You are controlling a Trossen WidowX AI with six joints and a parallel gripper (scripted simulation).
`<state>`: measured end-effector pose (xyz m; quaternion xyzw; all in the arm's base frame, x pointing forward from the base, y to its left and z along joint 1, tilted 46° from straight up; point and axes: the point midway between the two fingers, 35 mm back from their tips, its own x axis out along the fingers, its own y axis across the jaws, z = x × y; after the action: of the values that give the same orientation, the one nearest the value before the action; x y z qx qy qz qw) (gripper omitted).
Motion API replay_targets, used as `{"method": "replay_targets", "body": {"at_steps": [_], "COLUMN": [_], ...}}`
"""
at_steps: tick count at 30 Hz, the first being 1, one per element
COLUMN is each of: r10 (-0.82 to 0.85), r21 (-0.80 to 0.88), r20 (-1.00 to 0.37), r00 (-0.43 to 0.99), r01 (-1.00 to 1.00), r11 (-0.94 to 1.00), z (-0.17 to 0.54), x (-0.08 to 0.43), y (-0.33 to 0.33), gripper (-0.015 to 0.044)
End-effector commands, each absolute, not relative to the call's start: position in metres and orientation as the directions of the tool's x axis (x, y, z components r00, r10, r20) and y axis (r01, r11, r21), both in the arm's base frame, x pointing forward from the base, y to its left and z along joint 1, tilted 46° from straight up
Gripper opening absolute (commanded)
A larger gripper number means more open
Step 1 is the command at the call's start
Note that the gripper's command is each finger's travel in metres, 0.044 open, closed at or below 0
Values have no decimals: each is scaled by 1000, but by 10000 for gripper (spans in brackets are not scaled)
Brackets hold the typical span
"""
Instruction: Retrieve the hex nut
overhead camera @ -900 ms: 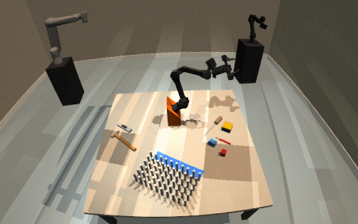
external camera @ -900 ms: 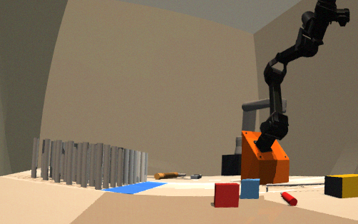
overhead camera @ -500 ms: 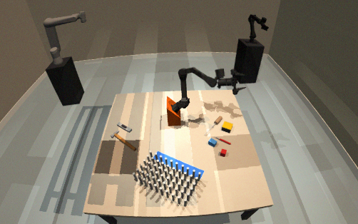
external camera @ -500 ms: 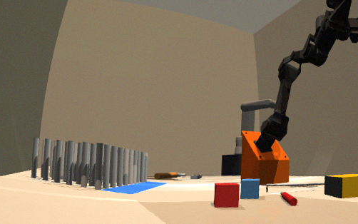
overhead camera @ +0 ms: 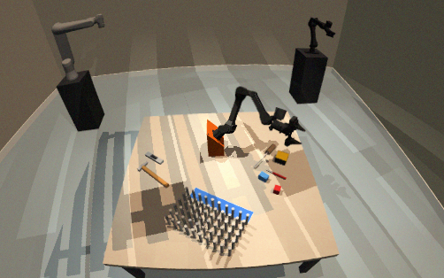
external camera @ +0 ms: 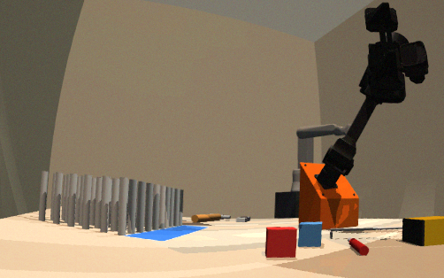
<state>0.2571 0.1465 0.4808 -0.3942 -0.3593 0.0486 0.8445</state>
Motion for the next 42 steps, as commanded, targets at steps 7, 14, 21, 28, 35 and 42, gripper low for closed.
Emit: {"method": "replay_targets", "body": {"at_steps": [7, 14, 21, 28, 35, 42], "r10": [305, 201, 87, 4, 2, 2], "r21": [-580, -312, 43, 357, 364, 364], "r20": [254, 13, -226, -424, -429, -429], "r00": [918, 979, 970, 906, 903, 903], "r01": [-107, -187, -80, 163, 171, 171], "r11": [808, 931, 996, 920, 916, 916], "z": [345, 239, 133, 45, 43, 43], "x": [369, 414, 419, 392, 391, 391], "y": [117, 60, -9, -65, -66, -66], "gripper": [440, 440, 440, 440, 440, 440]}}
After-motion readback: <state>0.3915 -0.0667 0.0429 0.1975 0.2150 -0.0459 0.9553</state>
